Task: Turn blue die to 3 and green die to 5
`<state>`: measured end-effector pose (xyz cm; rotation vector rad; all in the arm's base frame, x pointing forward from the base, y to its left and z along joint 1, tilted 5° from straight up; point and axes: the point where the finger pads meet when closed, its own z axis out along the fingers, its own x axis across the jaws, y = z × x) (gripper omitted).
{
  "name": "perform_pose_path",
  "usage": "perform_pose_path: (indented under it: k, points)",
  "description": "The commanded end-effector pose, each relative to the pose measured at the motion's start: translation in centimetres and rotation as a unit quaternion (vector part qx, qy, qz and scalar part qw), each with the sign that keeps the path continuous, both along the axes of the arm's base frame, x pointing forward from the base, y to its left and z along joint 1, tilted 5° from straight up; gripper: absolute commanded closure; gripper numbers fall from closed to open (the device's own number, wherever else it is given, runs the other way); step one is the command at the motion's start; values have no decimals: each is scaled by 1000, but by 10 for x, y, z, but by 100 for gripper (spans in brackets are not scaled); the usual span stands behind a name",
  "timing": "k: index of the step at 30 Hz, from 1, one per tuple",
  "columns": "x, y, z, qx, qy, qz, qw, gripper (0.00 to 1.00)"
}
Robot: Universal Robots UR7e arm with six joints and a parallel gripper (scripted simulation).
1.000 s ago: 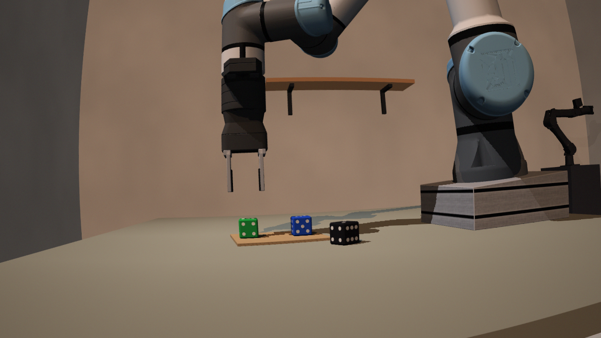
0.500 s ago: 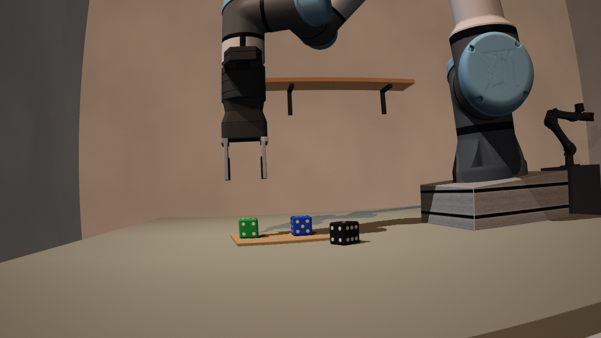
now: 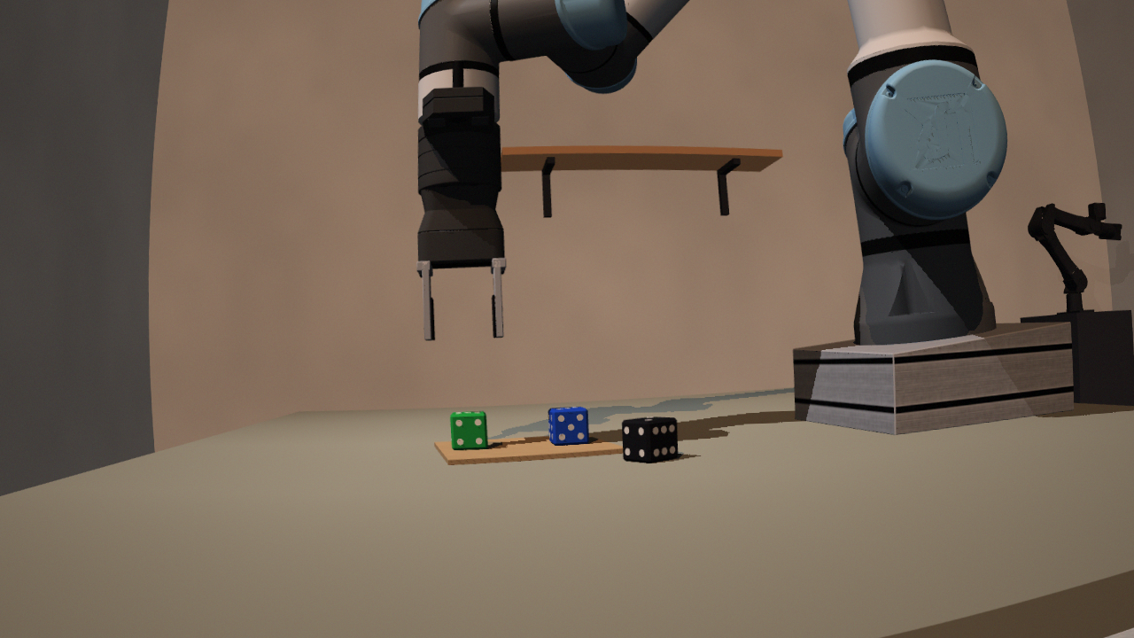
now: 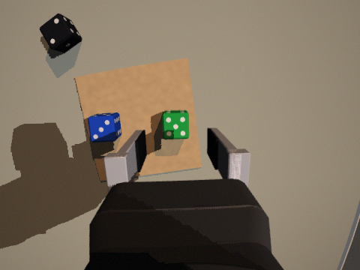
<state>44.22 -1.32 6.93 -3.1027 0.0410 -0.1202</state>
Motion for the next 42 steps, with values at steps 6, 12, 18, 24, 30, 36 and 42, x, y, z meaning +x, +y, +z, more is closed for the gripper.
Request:
perform_pose_path:
  k: [6,12,18,24,30,36,42]
  points:
    - [0,0,8,0,-1,0,1000,0]
    - [-2,-1,27,0,-1,0,1000,0]
    - [-4,-2,58,0,-1,0,1000,0]
    - [-6,-3,75,0,-1,0,1000,0]
    - [-6,-3,86,0,-1,0,1000,0]
    - [-6,-3,86,0,-1,0,1000,0]
    - [-6,-3,86,0,-1,0,1000,0]
